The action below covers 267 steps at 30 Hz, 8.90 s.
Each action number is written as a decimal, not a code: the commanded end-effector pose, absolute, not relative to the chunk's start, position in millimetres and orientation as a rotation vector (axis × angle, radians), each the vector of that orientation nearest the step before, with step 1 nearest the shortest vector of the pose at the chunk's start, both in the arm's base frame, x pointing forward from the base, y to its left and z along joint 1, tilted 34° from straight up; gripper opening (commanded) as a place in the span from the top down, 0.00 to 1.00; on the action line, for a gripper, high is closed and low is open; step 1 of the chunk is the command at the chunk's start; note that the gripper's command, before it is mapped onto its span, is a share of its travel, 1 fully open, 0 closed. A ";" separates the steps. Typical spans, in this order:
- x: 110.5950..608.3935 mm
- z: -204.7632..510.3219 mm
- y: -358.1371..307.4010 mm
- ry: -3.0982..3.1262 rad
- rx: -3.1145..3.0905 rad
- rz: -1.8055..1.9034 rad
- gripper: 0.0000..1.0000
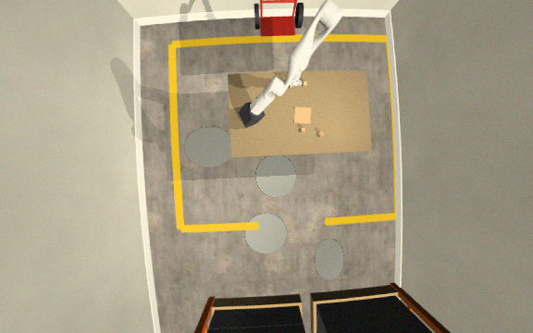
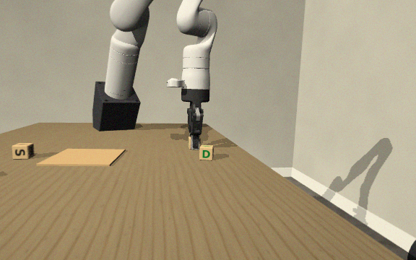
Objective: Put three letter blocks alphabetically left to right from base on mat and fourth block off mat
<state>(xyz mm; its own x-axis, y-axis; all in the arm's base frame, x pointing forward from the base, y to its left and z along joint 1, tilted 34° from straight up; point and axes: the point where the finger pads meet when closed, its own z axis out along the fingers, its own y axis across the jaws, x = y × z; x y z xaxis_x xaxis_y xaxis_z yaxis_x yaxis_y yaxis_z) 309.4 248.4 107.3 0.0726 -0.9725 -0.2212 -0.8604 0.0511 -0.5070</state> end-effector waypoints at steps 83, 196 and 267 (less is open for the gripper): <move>280.8 154.8 235.6 1.814 -1.835 -0.280 0.74; 288.2 197.2 190.1 1.831 -1.839 -0.270 0.74; 350.7 193.2 19.4 1.840 -1.806 -0.269 0.74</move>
